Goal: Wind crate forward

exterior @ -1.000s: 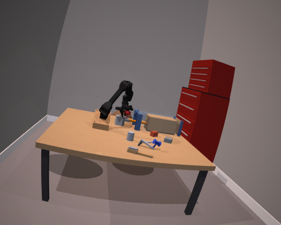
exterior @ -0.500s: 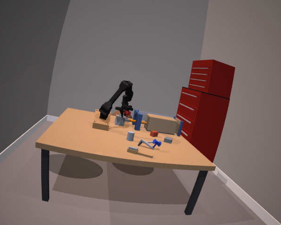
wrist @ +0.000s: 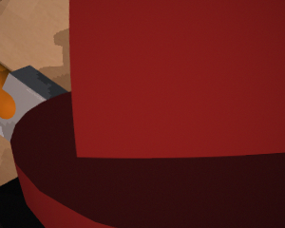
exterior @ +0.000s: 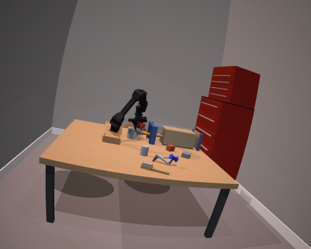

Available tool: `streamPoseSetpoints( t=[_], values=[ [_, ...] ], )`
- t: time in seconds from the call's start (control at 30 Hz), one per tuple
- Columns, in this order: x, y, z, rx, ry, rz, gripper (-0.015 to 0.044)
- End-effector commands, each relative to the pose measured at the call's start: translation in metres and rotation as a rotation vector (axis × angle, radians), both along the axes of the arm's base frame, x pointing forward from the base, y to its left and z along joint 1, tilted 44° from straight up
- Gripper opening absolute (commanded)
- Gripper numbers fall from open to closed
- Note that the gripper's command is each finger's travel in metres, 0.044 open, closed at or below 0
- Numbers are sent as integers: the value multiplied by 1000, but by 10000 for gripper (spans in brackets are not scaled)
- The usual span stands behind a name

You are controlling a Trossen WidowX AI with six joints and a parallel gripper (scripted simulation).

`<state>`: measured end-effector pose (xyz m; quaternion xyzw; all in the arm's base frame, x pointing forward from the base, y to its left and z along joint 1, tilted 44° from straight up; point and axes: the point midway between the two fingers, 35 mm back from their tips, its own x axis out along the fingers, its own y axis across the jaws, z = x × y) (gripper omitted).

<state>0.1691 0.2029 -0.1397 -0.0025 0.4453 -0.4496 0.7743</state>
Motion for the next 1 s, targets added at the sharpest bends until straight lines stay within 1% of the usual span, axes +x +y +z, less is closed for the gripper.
streamPoseSetpoints(
  t=[0.0, 0.9, 0.97],
  values=[
    [2, -1, -4, -2, 17, 18, 0],
    [-1, -4, -3, 12, -58, -64, 0],
    [0, -1, 1, 11, -54, -47, 53]
  ],
)
